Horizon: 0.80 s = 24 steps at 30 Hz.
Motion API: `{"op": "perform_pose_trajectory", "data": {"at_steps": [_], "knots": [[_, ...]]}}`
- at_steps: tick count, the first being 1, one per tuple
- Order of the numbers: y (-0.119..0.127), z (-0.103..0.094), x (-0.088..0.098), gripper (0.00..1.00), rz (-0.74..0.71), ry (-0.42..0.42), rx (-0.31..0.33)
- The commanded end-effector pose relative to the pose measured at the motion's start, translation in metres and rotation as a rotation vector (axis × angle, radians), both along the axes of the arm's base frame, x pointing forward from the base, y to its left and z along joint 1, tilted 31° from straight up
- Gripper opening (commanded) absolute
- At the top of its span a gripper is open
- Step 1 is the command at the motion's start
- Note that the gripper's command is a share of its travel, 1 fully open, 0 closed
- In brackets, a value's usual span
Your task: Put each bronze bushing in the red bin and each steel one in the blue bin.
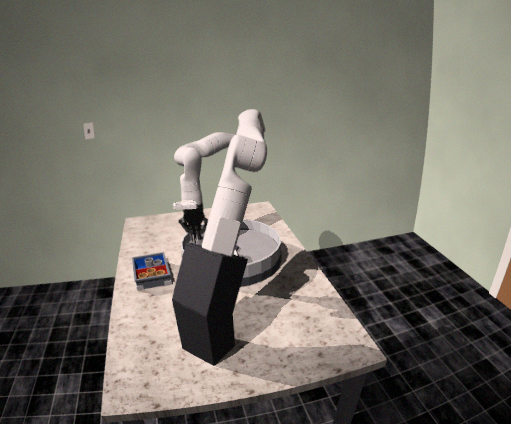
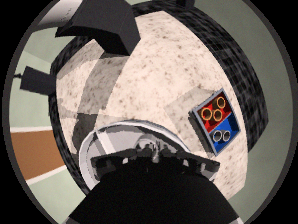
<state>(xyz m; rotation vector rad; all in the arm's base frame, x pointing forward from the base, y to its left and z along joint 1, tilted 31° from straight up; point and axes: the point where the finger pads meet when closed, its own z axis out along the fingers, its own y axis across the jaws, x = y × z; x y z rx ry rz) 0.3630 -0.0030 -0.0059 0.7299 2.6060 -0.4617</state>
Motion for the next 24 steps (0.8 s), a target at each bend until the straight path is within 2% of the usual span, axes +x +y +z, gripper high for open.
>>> {"op": "perform_pose_trajectory", "data": {"at_steps": [1, 2, 8, 12, 15, 20, 24], "knots": [[0.033, -0.01, 0.014, 0.0, -0.03, -0.026, 0.025], [0.043, -0.012, 0.019, 0.0, -0.055, -0.04, 0.035], [0.052, -0.014, 0.025, 0.0, -0.079, -0.054, 0.044], [0.09, -0.023, 0.047, 0.0, -0.179, -0.111, 0.081], [0.09, -0.023, 0.047, 0.0, -0.179, -0.111, 0.081], [0.137, -0.034, 0.074, 0.0, -0.304, -0.183, 0.127], [0.137, -0.034, 0.074, 0.0, -0.304, -0.183, 0.127]]}}
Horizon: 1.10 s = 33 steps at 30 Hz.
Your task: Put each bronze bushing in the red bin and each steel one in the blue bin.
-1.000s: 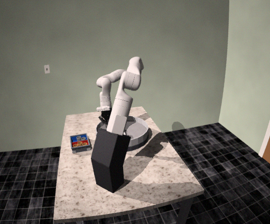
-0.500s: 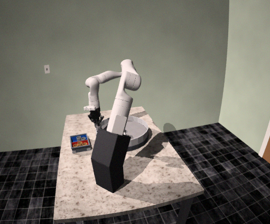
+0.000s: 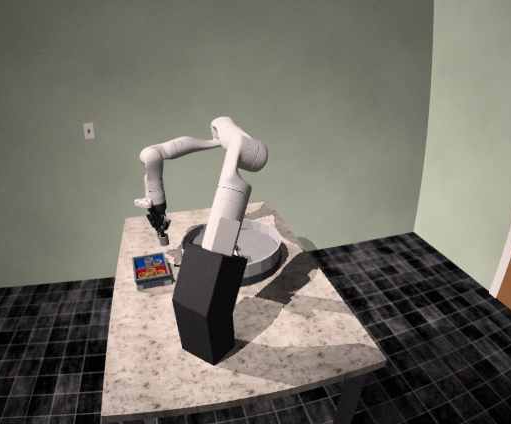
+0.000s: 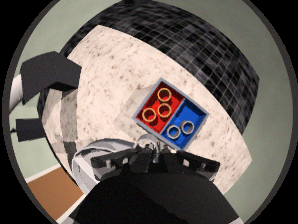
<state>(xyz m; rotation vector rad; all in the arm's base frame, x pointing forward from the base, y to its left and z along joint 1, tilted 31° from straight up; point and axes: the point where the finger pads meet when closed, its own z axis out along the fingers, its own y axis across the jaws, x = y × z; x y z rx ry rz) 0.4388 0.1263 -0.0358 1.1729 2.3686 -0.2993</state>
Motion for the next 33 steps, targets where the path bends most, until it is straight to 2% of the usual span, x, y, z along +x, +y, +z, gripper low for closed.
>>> {"op": "perform_pose_trajectory", "data": {"at_steps": [1, 6, 9, 14, 33], "knots": [[0.008, -0.004, -0.002, 0.0, 0.009, 0.006, 0.001], [0.055, -0.015, 0.025, 0.0, -0.116, -0.065, 0.048], [0.055, -0.015, 0.025, 0.0, -0.116, -0.065, 0.048], [0.102, -0.026, 0.052, 0.0, -0.24, -0.135, 0.095], [0.104, -0.026, 0.051, 0.0, -0.24, -0.136, 0.096]]}}
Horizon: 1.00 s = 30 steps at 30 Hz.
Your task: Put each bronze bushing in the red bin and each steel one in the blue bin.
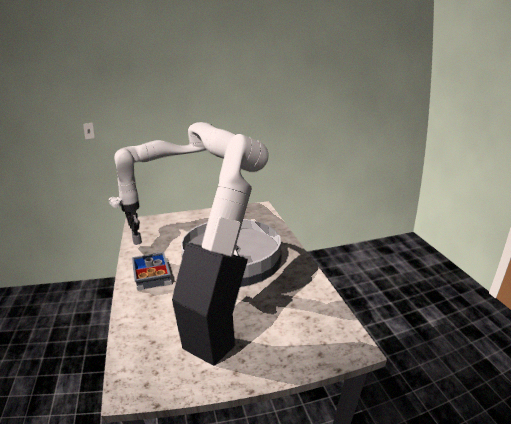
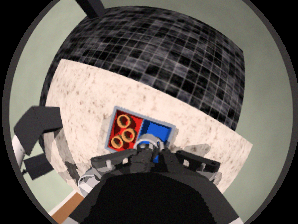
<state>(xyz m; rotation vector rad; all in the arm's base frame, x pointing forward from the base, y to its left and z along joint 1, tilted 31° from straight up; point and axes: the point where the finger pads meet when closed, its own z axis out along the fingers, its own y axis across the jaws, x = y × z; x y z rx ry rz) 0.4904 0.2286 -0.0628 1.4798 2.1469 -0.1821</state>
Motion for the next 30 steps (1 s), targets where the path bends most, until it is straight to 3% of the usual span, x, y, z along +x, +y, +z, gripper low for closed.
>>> {"op": "perform_pose_trajectory", "data": {"at_steps": [1, 12, 17, 22, 27, 30], "knots": [[0.001, 0.001, 0.0, 0.0, 0.002, -0.001, 0.001], [0.001, 0.001, 0.0, 0.0, 0.002, -0.001, 0.001], [-0.008, -0.019, 0.008, 0.0, 0.002, -0.001, 0.001], [-0.008, -0.019, 0.008, 0.0, 0.002, -0.001, 0.001], [-0.017, -0.039, 0.016, 0.0, 0.002, -0.001, 0.001], [-0.017, -0.039, 0.016, 0.0, 0.002, -0.001, 0.001]]}}
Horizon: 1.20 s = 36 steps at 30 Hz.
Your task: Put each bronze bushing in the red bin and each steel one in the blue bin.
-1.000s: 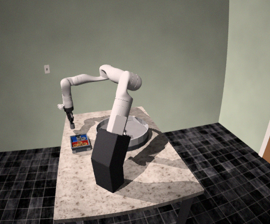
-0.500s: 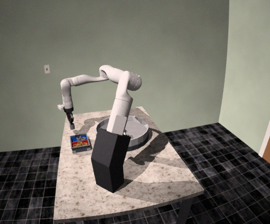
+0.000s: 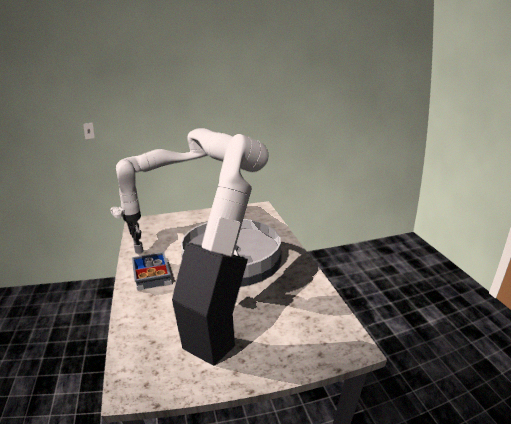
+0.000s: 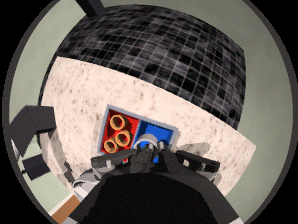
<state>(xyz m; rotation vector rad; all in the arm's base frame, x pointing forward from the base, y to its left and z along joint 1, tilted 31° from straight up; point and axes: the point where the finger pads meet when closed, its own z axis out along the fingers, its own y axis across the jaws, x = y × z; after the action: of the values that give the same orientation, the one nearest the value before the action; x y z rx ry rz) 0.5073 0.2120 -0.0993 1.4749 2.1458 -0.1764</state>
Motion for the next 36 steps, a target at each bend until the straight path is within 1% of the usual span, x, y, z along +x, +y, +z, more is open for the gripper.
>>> {"op": "perform_pose_trajectory", "data": {"at_steps": [1, 4, 6, 7, 10, 15, 26, 36], "knots": [[-0.002, -0.007, 0.0, 0.0, -0.002, 0.004, 0.0], [-0.008, -0.019, 0.005, 0.0, -0.002, 0.004, 0.0], [-0.008, -0.019, 0.005, 0.0, -0.002, 0.004, 0.0], [-0.009, -0.023, 0.007, 0.0, -0.002, 0.004, 0.0], [-0.009, -0.023, 0.007, 0.0, -0.002, 0.004, 0.0], [-0.018, -0.042, 0.015, 0.0, -0.002, 0.004, 0.0], [-0.018, -0.042, 0.015, 0.0, -0.002, 0.004, 0.0], [-0.022, -0.05, 0.018, 0.0, -0.002, 0.004, 0.0]]}}
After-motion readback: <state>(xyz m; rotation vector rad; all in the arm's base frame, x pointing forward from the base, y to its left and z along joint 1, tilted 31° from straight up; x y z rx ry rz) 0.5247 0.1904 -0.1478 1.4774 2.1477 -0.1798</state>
